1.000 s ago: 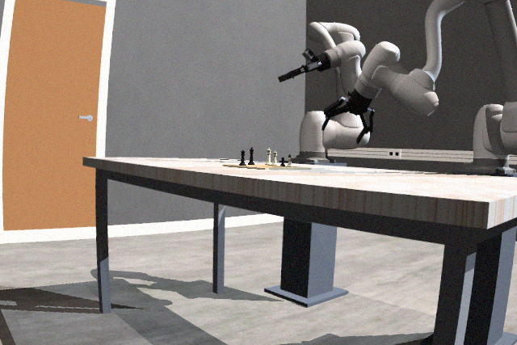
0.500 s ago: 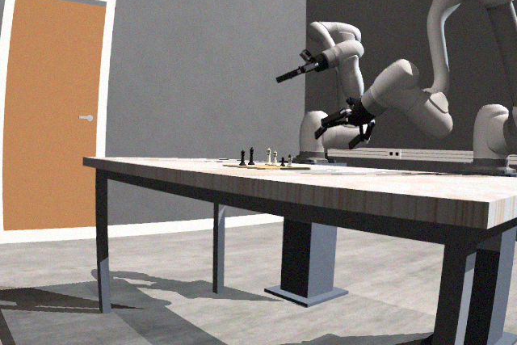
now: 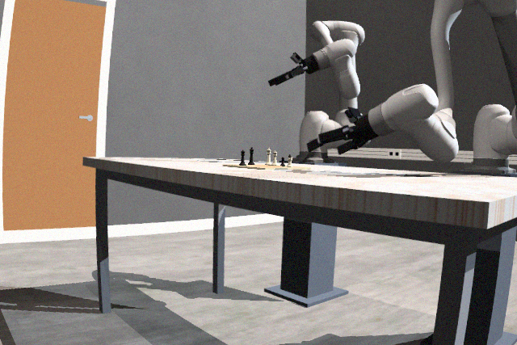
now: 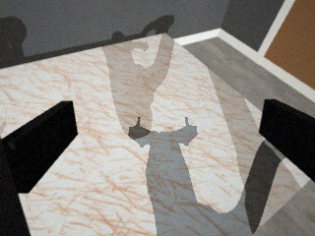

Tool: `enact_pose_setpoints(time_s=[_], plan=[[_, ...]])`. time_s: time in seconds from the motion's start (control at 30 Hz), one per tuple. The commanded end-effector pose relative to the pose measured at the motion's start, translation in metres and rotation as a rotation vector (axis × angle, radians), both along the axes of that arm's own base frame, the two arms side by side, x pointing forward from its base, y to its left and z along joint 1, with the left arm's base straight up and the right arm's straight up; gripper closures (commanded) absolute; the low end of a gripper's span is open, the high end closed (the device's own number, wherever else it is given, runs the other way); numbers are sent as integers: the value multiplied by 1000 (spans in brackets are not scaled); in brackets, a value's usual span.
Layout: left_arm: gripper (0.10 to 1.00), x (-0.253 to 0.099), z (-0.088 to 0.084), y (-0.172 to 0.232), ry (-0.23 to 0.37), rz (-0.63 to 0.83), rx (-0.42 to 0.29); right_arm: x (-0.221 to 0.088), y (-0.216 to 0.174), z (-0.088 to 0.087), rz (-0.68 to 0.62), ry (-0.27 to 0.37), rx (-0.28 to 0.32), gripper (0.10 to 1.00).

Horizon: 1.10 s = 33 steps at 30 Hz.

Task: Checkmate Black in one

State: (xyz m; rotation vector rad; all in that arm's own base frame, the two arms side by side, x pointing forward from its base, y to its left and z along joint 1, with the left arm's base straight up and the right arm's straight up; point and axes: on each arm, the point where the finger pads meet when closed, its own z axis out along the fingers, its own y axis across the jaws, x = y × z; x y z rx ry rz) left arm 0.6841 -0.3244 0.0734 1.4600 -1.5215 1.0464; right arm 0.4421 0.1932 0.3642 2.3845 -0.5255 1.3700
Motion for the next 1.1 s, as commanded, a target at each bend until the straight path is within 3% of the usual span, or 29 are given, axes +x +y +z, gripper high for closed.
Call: enact_pose_setpoints(time_s=[0.0, 0.37, 0.43, 0.7, 0.93, 1.0, 1.07], plan=[[98, 25, -6, 12, 40, 54, -34, 6, -21, -7, -43, 37, -23, 98], [98, 25, -6, 12, 40, 54, -34, 17, -106, -38, -214, 201, -93, 98], [98, 25, -6, 12, 40, 54, -34, 17, -106, -38, -214, 201, -93, 98], [98, 25, -6, 12, 40, 54, -34, 11, -184, -65, -363, 371, -121, 98], [98, 25, -6, 12, 40, 54, -34, -8, -255, -91, -500, 551, -111, 98], [98, 25, -6, 12, 40, 54, -34, -8, -255, -91, -500, 551, -111, 98], [98, 25, -6, 12, 40, 54, -34, -16, -275, -99, -539, 606, -100, 98]])
